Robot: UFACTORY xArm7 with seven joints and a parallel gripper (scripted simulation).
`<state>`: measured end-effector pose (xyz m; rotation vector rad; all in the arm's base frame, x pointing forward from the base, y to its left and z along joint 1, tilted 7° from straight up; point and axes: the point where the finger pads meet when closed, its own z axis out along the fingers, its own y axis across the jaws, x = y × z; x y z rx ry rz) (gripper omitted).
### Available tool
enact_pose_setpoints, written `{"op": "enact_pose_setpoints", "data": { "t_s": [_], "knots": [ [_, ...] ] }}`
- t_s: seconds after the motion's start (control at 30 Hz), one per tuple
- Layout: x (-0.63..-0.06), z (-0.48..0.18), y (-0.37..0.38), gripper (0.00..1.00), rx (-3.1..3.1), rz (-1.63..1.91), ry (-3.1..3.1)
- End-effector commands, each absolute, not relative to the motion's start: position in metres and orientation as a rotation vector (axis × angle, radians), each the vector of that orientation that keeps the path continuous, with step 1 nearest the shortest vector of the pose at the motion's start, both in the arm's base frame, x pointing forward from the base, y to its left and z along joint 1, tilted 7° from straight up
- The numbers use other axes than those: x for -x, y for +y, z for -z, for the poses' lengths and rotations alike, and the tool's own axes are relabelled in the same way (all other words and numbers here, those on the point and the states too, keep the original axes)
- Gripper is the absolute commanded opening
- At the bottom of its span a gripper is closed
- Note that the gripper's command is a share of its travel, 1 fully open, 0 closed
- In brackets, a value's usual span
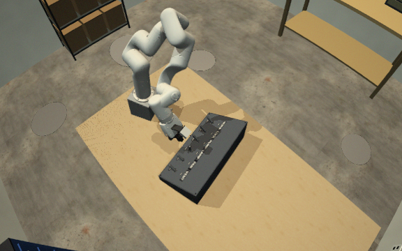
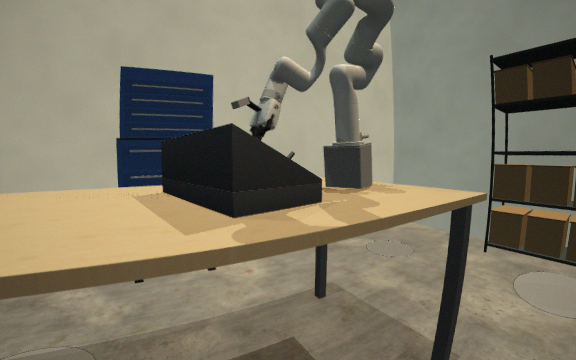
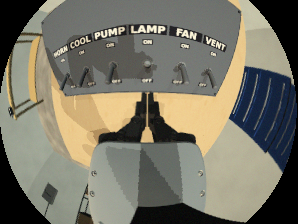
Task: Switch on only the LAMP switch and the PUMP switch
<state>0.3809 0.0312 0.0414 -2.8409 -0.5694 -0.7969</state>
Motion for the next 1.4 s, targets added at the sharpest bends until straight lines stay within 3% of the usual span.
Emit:
{"op": "enact_pose_setpoints", "data": {
  "t_s": [0.0,1.07,1.37],
  "knots": [
    [-0.374,-0.056,0.028,0.00,2.842,0.798,-0.569],
    [-0.349,-0.102,0.016,0.00,2.842,0.799,-0.569],
    [-0.318,-0.097,0.061,0.00,2.832,0.811,-0.571]
  ]
}}
